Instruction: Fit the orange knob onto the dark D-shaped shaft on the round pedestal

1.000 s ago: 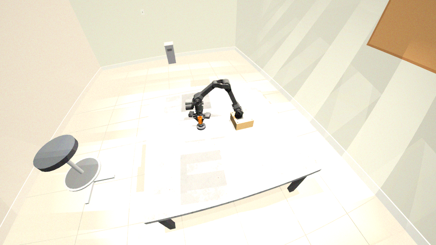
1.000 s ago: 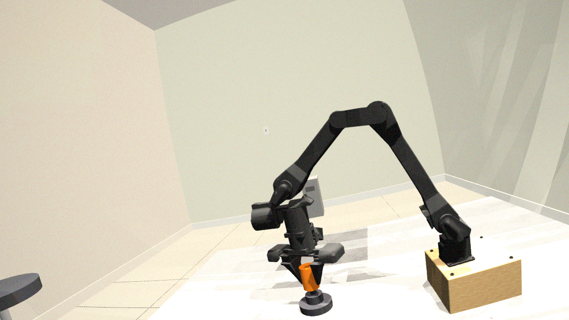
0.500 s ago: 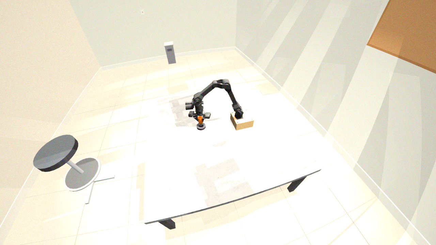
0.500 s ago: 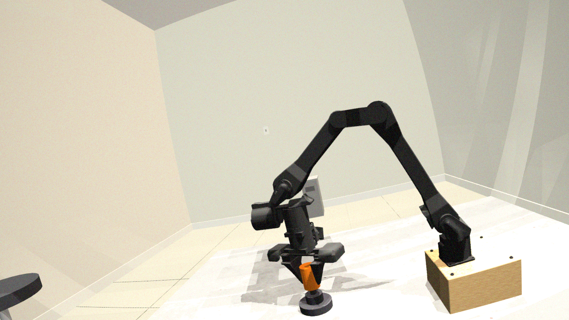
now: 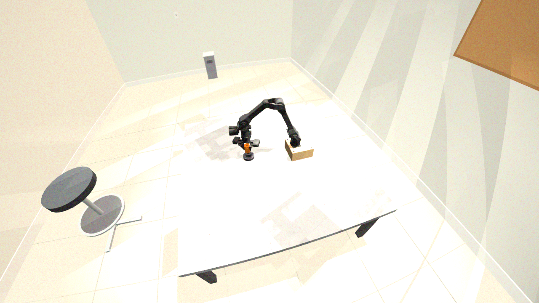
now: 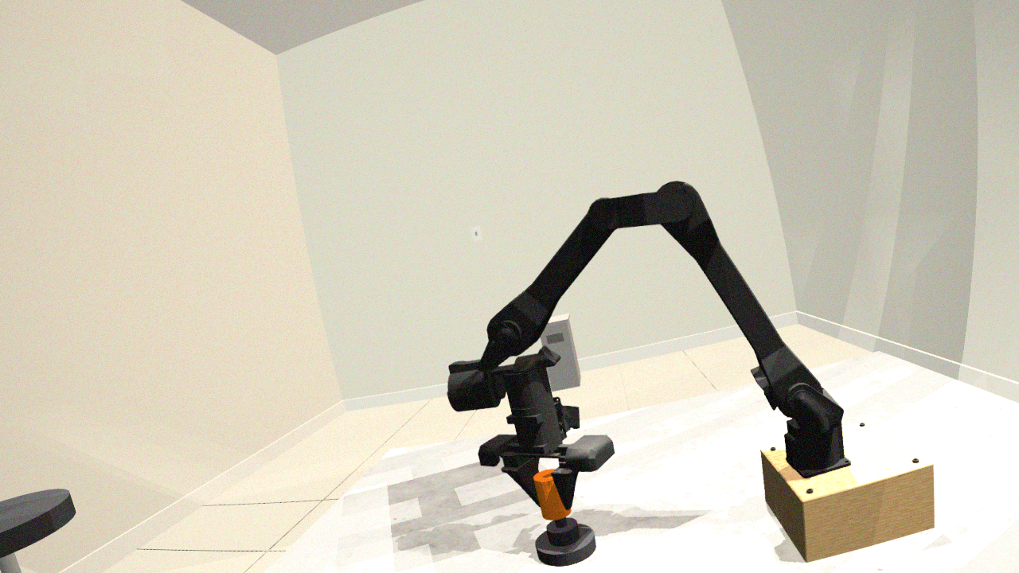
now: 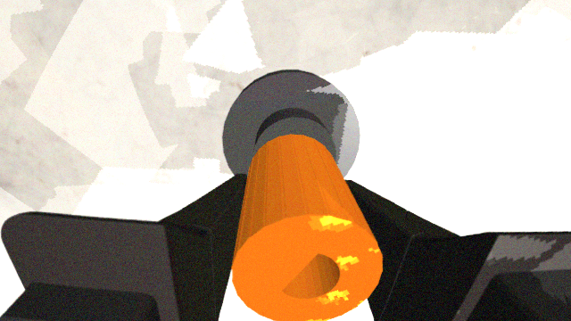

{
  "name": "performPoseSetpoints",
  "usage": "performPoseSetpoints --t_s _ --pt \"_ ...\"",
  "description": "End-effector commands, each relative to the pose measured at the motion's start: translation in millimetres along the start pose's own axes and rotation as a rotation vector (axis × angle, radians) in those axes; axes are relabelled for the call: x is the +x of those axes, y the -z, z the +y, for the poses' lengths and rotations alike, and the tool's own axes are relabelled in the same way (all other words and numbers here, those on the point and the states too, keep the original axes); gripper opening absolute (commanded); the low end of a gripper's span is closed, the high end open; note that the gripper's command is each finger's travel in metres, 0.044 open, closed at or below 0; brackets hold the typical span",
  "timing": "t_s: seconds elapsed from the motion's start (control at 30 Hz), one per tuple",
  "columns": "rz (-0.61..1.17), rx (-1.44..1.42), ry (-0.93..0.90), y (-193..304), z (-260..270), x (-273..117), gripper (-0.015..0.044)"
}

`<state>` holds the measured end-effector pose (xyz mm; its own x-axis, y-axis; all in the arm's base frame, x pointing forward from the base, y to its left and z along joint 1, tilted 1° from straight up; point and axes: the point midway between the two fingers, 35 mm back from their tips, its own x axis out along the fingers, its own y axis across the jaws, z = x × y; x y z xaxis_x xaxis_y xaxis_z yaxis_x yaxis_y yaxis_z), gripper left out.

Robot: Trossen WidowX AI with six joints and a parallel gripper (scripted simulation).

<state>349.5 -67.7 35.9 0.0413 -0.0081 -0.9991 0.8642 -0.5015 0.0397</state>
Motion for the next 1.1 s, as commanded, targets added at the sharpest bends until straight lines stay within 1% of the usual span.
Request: performPoseSetpoints --t_s 0.0,0.43,0.57,1.07 --pt "0.001 0.005 -0.001 0.2 0.0 1.2 0.0000" --pt "0.001 0.005 -0.001 -0.8 -2.9 -2.4 0.0000" --pt "0.001 0.057 -0.001 -0.7 -2.5 -2.8 0.0000" --pt "0.001 0.057 -0.001 0.4 0.6 3.0 0.0000"
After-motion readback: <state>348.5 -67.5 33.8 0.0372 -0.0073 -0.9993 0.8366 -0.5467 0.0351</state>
